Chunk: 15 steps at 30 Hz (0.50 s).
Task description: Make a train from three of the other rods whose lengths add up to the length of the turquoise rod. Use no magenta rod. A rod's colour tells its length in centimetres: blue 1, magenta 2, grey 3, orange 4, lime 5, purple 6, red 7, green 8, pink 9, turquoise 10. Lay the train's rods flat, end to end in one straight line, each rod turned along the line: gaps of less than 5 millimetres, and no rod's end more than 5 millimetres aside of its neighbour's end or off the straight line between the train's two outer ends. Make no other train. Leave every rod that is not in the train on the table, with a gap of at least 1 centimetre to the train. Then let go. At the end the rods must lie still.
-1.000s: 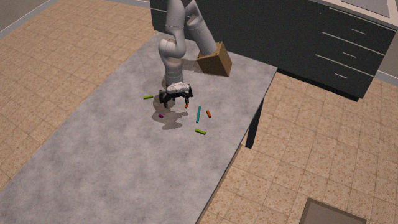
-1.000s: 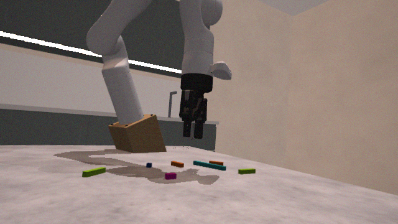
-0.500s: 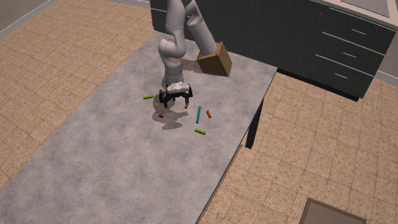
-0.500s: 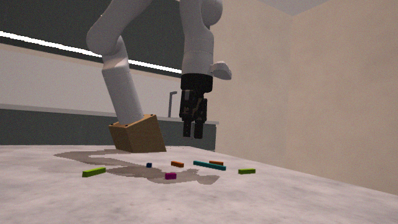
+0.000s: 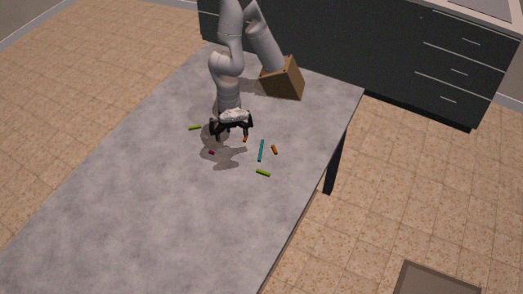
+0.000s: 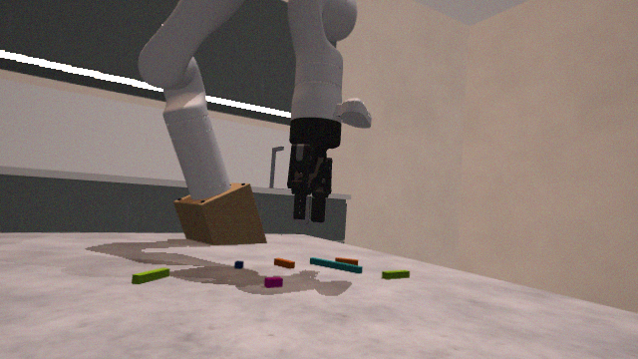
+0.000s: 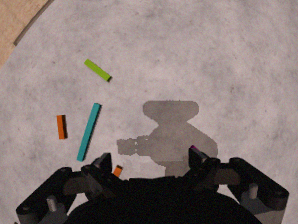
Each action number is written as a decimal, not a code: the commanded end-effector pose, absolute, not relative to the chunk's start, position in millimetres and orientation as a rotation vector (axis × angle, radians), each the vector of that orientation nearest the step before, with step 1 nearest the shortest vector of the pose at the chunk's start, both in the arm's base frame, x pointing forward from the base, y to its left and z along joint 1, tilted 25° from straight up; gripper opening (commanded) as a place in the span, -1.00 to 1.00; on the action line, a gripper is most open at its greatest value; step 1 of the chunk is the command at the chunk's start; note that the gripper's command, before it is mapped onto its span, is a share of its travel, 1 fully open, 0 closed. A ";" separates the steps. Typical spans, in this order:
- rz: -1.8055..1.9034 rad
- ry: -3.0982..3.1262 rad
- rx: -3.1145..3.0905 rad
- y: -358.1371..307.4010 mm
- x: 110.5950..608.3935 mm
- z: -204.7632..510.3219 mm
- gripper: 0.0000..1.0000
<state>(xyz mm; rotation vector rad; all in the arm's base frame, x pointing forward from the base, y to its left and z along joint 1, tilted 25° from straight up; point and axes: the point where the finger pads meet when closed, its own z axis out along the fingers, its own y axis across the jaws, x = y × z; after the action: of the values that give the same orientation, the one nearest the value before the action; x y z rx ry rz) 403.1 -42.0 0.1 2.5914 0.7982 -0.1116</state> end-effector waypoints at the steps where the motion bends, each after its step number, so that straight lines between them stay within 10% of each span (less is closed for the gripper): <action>1: -0.118 0.800 2.593 -41.7 401.0 -0.9 1.00; 15: 0.030 0.082 2.723 -56.7 367.9 6.6 1.00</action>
<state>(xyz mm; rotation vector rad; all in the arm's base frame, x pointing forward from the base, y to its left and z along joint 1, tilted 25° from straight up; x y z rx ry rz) 373.3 -55.7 3.6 2.7219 0.1734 0.0022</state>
